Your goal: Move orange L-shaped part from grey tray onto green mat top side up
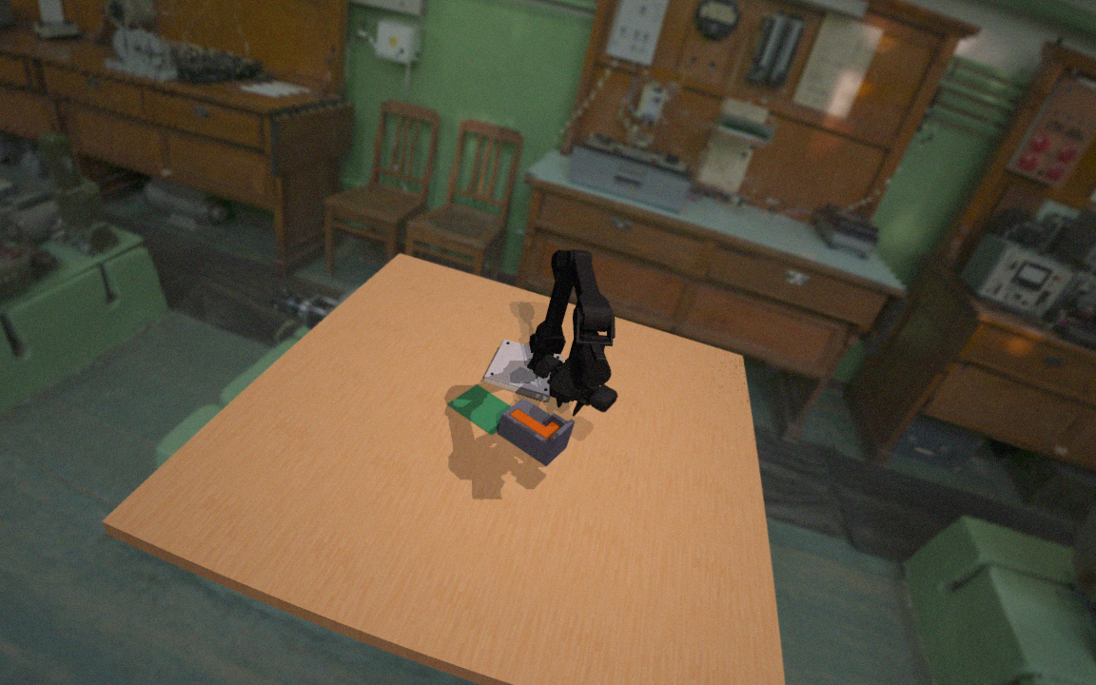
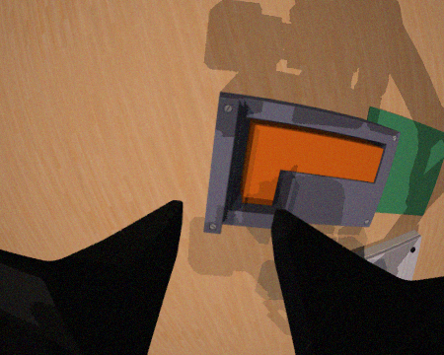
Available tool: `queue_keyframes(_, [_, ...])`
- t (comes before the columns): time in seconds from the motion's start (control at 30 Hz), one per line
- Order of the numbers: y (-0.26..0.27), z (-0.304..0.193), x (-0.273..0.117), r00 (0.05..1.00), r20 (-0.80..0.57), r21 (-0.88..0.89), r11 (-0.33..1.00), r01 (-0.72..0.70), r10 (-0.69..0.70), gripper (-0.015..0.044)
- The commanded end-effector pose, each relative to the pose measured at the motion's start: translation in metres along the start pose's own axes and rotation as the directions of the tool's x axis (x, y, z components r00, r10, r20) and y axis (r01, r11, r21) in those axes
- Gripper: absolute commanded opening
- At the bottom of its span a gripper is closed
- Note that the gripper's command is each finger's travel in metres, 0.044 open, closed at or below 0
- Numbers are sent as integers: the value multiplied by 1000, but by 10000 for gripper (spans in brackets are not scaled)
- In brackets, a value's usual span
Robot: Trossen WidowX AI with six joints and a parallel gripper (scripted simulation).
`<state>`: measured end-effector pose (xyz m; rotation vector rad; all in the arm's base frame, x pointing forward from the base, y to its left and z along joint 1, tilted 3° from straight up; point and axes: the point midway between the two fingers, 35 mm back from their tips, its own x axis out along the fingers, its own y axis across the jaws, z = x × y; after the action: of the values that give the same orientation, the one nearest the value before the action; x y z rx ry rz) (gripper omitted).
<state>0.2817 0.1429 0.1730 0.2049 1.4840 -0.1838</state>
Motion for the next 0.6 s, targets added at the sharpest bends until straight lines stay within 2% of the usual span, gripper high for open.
queue_keyframes(0.0, [0, 1, 7, 1000, -1, 20, 1000, 8, -8, 180])
queue_keyframes(0.27, [-1, 0, 73, 1000, 0, 20, 1000, 8, -8, 180])
queue_keyframes(0.57, [-1, 0, 77, 1000, 0, 20, 1000, 8, -8, 180])
